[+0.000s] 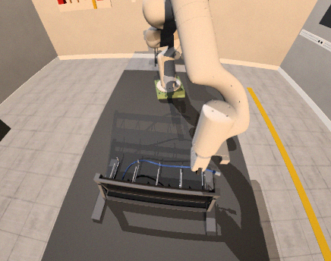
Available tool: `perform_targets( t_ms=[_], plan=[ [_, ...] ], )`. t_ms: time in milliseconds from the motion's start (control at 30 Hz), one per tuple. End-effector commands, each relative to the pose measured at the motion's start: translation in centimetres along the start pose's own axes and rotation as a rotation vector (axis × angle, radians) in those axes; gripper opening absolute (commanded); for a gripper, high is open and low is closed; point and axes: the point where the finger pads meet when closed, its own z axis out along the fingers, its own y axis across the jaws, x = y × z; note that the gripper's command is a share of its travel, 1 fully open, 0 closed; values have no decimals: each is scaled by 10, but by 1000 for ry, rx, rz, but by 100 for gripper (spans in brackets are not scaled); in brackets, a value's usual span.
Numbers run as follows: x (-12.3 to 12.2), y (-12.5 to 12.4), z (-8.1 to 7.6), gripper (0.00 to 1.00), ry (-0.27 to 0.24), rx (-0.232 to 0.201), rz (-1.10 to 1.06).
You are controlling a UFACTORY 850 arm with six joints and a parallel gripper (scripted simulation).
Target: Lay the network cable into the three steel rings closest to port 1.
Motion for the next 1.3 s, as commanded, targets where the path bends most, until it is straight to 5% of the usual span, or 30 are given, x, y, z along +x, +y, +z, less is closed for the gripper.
perform_targets(
  t_ms=[0, 1267],
  plan=[
    [0, 1, 2, 0, 1, -2, 0],
    [0, 1, 39, 0, 1, -2, 0]
  ],
)
